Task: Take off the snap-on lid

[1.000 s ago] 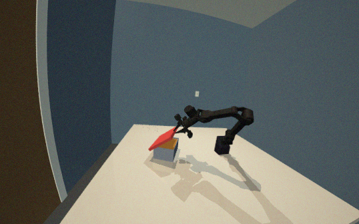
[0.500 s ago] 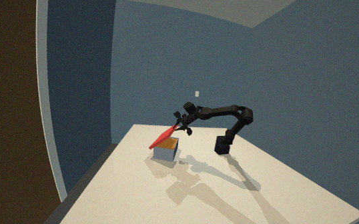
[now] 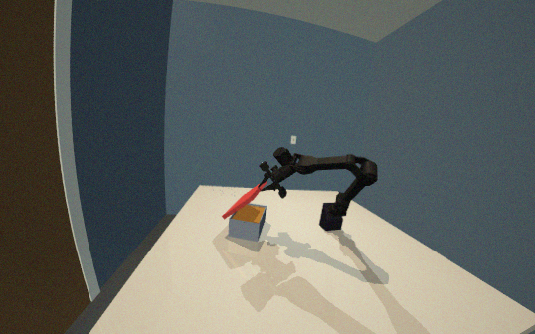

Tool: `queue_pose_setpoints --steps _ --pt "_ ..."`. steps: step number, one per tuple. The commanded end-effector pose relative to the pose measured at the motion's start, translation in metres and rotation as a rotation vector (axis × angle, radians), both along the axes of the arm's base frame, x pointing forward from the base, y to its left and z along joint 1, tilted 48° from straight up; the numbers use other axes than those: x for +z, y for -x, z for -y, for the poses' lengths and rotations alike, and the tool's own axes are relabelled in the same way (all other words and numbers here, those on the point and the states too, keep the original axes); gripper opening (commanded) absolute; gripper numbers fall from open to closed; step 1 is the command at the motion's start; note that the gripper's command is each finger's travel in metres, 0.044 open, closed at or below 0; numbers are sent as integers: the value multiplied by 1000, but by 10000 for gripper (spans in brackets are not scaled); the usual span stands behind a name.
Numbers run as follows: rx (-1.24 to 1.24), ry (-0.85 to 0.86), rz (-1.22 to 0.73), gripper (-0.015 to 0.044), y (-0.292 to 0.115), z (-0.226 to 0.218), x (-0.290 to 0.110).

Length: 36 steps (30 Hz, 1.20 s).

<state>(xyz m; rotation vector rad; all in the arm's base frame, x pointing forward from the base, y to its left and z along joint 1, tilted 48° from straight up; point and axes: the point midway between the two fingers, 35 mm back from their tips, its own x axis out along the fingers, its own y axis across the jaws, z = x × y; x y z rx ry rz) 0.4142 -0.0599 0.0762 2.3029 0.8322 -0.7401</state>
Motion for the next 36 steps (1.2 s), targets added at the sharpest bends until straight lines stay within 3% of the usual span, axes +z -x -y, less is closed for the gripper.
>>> queue_pose_setpoints --steps 1,25,36 --pt "-4 10 21 0 -5 9 10" --pt "-4 11 21 0 -7 23 23" --pt "-4 12 21 0 5 32 3"
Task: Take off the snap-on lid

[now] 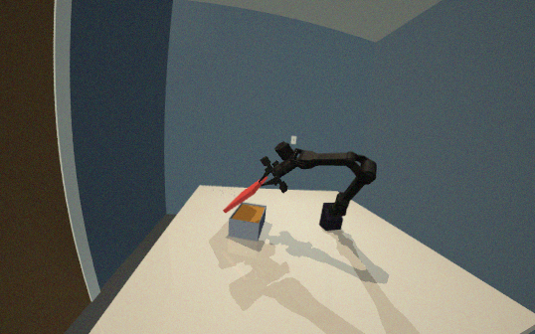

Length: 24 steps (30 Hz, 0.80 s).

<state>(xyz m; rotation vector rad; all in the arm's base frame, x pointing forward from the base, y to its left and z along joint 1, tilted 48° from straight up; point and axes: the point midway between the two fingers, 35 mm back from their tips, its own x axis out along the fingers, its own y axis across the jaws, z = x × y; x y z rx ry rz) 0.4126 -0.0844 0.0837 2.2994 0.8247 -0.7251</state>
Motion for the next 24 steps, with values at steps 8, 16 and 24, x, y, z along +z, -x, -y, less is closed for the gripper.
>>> queue_pose_setpoints --steps 8,16,24 --pt "-5 6 8 0 9 18 -15" --pt "-5 7 8 0 16 29 -25" --pt "-5 8 8 0 22 40 -36"
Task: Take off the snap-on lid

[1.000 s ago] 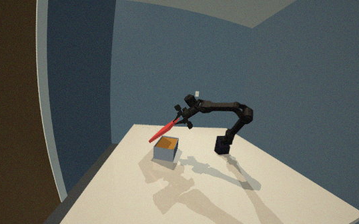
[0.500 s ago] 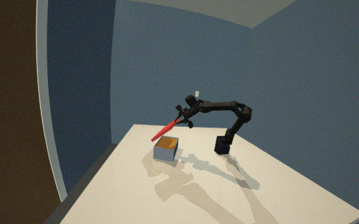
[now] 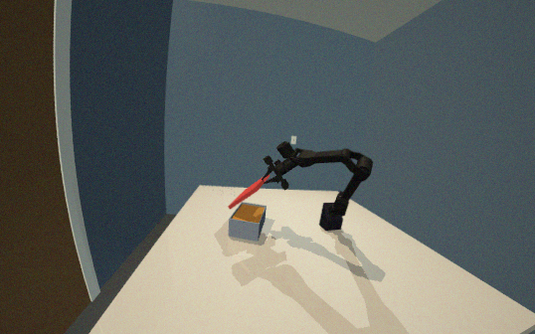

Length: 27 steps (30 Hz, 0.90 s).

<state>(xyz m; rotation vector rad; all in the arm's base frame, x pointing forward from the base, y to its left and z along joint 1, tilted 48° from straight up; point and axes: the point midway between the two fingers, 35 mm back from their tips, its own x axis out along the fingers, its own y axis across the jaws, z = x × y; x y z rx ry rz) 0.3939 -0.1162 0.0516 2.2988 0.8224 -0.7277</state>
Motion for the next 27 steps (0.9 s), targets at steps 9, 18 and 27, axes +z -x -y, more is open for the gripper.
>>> queue_pose_setpoints --steps 9,18,27 --pt "-4 7 9 0 10 20 -15" --pt "-4 8 9 0 17 32 -27" --pt "-4 9 9 0 23 44 -39"
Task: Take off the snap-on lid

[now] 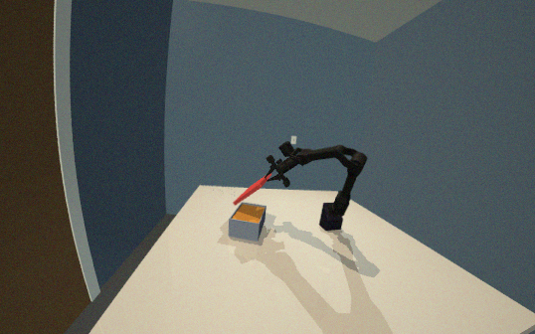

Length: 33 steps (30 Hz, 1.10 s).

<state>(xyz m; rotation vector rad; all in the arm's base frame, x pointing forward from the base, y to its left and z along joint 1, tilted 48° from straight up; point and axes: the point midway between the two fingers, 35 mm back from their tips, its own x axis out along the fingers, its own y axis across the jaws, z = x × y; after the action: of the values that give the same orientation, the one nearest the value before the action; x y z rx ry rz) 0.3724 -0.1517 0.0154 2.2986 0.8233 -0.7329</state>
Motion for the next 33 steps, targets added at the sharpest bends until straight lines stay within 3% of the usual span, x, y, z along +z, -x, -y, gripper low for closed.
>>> queue_pose_setpoints --steps 1,33 --pt "-3 9 13 0 3 10 -4" --pt "-3 13 12 0 27 53 -45"
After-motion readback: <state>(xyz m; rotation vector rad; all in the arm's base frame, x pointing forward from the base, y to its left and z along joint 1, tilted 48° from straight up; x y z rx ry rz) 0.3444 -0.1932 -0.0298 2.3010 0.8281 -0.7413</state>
